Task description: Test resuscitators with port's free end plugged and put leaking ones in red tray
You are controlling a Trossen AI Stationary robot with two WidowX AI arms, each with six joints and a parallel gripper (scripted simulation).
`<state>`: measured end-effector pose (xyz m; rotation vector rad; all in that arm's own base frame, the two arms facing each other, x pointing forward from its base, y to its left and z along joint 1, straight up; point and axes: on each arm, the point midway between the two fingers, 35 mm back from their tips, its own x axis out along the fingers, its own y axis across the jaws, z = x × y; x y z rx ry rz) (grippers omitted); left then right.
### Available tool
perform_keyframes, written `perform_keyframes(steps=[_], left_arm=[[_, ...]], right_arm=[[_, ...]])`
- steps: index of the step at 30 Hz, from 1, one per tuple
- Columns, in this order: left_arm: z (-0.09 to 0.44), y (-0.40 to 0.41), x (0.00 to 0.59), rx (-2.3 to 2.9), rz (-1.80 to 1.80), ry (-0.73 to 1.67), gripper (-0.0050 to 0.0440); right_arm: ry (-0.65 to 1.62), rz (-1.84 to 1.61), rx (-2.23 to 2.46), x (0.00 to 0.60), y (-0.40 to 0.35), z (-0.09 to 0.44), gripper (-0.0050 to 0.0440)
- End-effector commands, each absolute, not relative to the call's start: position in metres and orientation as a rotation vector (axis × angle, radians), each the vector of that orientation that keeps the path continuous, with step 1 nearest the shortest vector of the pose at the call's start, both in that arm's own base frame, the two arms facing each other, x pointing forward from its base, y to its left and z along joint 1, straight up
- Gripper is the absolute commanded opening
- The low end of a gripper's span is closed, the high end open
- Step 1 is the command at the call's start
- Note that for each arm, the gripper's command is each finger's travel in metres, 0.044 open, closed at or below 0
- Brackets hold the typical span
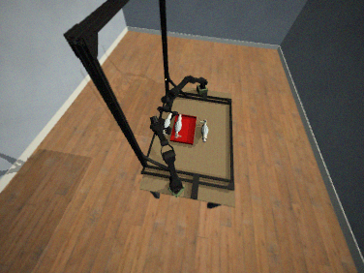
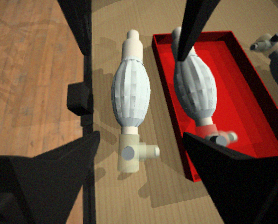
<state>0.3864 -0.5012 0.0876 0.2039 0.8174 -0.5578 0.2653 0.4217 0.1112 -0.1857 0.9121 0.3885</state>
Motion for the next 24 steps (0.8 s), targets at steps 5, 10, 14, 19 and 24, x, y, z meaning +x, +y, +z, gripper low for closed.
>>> perform_keyframes(steps=[5, 10, 14, 19, 24], left_arm=[[0.0810, -0.5099, 0.3876, 0.282, -0.541, 0.932, 0.0440], [0.0810, -0.5102, 0.3875, 0.283, -0.542, 0.931, 0.0440], [0.0810, -0.5102, 0.3875, 0.283, -0.542, 0.931, 0.0440], [0.0810, -0.5102, 0.3875, 0.283, -0.542, 0.931, 0.0440], [0.0813, -0.5101, 0.3875, 0.282, -0.542, 0.932, 0.0440]], right_arm=[[0.913, 0.383, -0.184, 0.2653, 0.4215, 0.1092, 0.0409], [0.913, 0.390, -0.185, 0.2658, 0.4219, 0.1092, 0.0409], [0.913, 0.390, -0.185, 0.2658, 0.4219, 0.1092, 0.0409], [0.913, 0.390, -0.185, 0.2658, 0.4219, 0.1092, 0.0409], [0.911, 0.389, -0.182, 0.2656, 0.4222, 0.1083, 0.0409]])
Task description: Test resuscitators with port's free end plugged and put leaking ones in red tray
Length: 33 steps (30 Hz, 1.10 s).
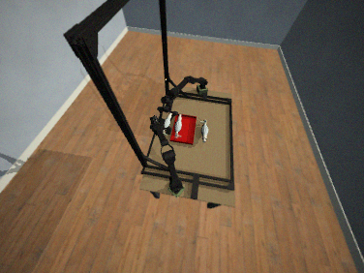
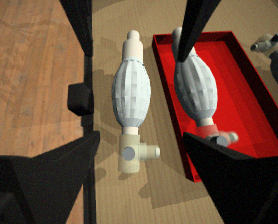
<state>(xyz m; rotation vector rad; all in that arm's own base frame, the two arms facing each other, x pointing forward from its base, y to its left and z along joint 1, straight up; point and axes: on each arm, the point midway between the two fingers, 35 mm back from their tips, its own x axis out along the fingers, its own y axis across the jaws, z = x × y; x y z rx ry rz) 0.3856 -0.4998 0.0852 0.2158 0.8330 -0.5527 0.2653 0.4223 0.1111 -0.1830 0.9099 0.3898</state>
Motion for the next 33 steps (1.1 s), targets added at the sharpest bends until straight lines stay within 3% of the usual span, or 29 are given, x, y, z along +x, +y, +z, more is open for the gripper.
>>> perform_keyframes(steps=[1, 32, 33], left_arm=[[0.081, -0.510, 0.387, 0.282, -0.542, 0.932, 0.0440], [0.081, -0.510, 0.387, 0.282, -0.542, 0.932, 0.0440], [0.021, -0.510, 0.387, 0.216, -0.551, 0.832, 0.0440]], right_arm=[[0.911, 0.389, -0.182, 0.266, 0.422, 0.108, 0.0409], [0.910, 0.391, -0.180, 0.266, 0.422, 0.109, 0.0409], [0.909, 0.392, -0.179, 0.266, 0.422, 0.059, 0.0409]])
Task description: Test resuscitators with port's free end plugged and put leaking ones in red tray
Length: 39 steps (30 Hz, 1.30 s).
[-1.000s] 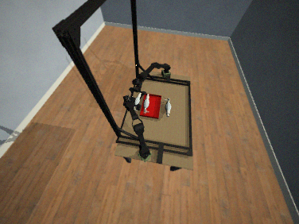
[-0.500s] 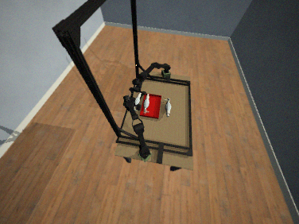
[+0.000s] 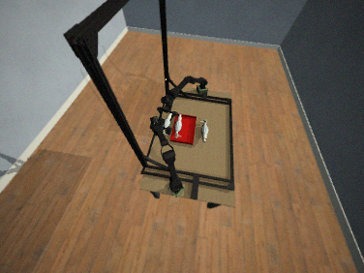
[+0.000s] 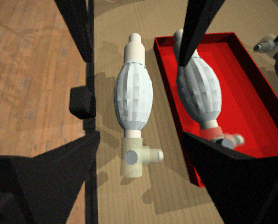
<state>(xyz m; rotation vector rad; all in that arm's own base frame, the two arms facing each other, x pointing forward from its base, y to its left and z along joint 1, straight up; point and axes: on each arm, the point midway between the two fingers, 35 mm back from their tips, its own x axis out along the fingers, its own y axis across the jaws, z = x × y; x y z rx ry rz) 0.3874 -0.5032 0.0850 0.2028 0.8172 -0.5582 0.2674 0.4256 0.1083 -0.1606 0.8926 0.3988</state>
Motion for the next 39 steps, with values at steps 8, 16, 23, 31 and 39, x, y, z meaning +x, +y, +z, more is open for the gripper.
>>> perform_keyframes(steps=[8, 16, 23, 31, 39], left_arm=[[0.021, -0.510, 0.387, 0.216, -0.551, 0.832, 0.0440], [0.021, -0.510, 0.387, 0.216, -0.551, 0.832, 0.0440], [0.021, -0.510, 0.387, 0.216, -0.557, 0.833, 0.0440], [0.021, -0.510, 0.387, 0.216, -0.557, 0.833, 0.0440], [-0.019, -0.510, 0.387, 0.216, -0.556, 0.833, 0.0440]], right_arm=[[0.909, 0.392, -0.179, 0.266, 0.422, 0.059, 0.0409], [0.909, 0.392, -0.179, 0.266, 0.422, 0.059, 0.0409], [0.915, 0.383, -0.184, 0.265, 0.422, 0.059, 0.0409], [0.915, 0.383, -0.184, 0.265, 0.422, 0.059, 0.0409], [0.915, 0.383, -0.184, 0.265, 0.421, 0.009, 0.0409]])
